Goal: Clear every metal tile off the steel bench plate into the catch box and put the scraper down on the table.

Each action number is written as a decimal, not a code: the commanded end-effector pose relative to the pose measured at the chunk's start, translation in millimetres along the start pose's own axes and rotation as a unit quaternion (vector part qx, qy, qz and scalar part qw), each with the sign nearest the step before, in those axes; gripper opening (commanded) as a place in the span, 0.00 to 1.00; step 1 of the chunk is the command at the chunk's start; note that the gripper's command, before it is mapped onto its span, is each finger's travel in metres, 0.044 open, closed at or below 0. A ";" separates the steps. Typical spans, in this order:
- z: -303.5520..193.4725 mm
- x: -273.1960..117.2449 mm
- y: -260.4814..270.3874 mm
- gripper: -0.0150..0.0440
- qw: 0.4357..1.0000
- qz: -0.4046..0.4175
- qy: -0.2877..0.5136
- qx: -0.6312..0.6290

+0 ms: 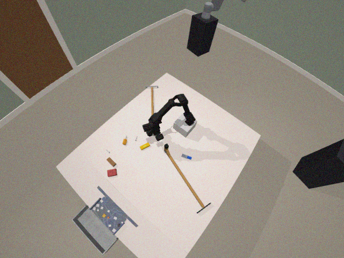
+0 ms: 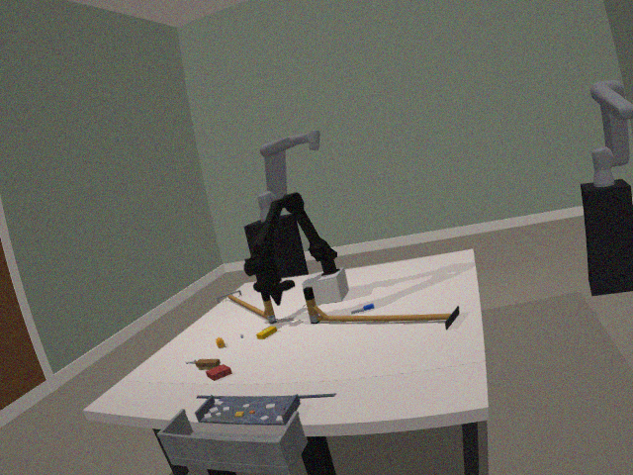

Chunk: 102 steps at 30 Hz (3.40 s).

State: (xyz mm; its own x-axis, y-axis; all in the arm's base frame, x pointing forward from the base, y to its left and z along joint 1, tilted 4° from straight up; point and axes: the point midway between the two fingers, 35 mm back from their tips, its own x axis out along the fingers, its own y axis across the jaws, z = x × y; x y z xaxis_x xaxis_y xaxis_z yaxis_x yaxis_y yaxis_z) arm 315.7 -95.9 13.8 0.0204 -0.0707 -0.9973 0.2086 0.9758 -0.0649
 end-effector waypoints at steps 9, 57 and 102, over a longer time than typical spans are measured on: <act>-1.5 -0.7 -25.4 0.25 1.000 -0.004 0.000 0.003; -6.6 -49.4 -74.9 0.25 1.000 -0.006 -0.003 0.009; 30.2 -102.3 38.1 0.25 0.986 0.018 -0.017 -0.163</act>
State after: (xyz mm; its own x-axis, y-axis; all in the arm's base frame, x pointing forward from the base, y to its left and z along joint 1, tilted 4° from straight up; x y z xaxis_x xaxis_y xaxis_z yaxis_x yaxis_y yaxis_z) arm 343.3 -72.6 113.7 0.0533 -0.0429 -0.9977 -0.0577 0.9973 -0.0460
